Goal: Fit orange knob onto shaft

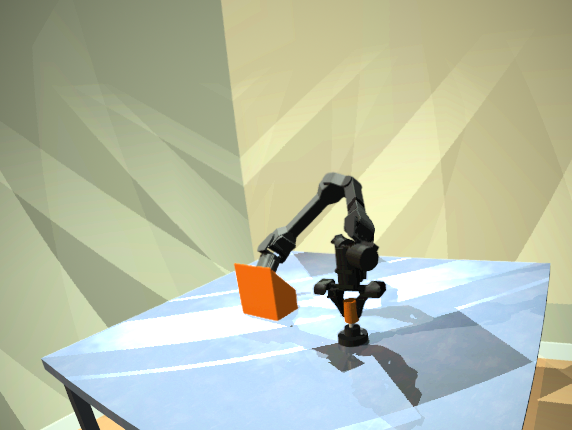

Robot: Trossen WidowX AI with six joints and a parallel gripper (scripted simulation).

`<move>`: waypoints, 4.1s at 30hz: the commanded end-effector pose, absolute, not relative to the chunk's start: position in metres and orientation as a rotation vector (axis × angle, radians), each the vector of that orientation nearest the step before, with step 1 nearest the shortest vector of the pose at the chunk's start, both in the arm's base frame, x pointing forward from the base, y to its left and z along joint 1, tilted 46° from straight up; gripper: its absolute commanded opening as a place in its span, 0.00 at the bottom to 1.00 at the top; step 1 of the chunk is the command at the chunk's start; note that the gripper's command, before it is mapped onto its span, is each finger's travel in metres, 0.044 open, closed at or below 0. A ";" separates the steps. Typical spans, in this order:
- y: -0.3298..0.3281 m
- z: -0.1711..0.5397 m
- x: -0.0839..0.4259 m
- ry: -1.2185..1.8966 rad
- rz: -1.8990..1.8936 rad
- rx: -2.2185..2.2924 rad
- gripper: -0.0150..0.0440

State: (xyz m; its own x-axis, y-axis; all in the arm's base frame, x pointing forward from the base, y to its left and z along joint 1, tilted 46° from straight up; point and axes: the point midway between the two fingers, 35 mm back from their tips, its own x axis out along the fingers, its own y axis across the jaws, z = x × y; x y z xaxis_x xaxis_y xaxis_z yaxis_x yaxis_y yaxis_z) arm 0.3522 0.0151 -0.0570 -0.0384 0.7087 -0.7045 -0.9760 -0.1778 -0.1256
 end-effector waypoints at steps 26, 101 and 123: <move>0.014 -0.055 0.351 0.460 1.602 -0.775 0.25; 0.015 -0.057 0.352 0.121 1.721 -1.087 0.25; 0.017 -0.059 0.349 0.121 1.721 -1.087 0.25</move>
